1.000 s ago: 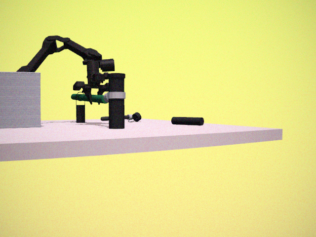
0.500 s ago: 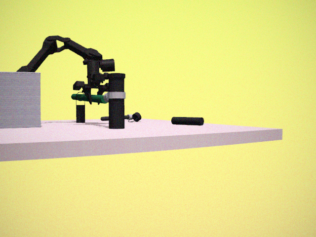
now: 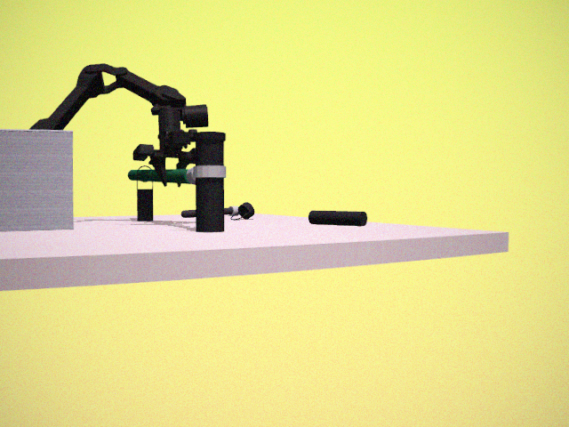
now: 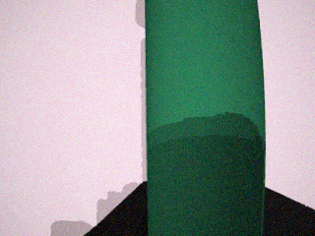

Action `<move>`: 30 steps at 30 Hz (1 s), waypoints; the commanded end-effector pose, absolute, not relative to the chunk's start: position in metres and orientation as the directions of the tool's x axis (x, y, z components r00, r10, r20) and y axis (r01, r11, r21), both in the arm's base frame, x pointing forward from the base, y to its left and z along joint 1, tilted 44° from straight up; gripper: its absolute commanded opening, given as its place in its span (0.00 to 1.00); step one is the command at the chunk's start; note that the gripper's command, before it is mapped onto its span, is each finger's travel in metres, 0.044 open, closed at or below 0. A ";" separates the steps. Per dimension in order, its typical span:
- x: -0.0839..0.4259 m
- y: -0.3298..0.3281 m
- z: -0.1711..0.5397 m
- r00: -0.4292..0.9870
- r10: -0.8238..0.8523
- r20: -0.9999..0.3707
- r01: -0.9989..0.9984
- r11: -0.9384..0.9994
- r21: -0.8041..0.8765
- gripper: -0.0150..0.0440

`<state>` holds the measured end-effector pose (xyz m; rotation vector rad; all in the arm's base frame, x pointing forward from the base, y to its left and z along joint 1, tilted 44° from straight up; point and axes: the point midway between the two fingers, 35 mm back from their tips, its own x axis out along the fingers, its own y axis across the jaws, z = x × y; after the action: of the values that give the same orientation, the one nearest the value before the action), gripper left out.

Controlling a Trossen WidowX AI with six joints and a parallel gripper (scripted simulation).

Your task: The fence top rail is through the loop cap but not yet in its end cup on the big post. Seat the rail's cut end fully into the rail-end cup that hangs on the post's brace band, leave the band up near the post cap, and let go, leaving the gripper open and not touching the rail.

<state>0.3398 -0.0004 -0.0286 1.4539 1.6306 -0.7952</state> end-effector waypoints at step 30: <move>0.344 -0.018 -0.043 -0.025 0.489 -0.872 0.988 0.144 0.052 0.25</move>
<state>0.3408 -0.0108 -0.0438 1.4544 1.6513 -0.7923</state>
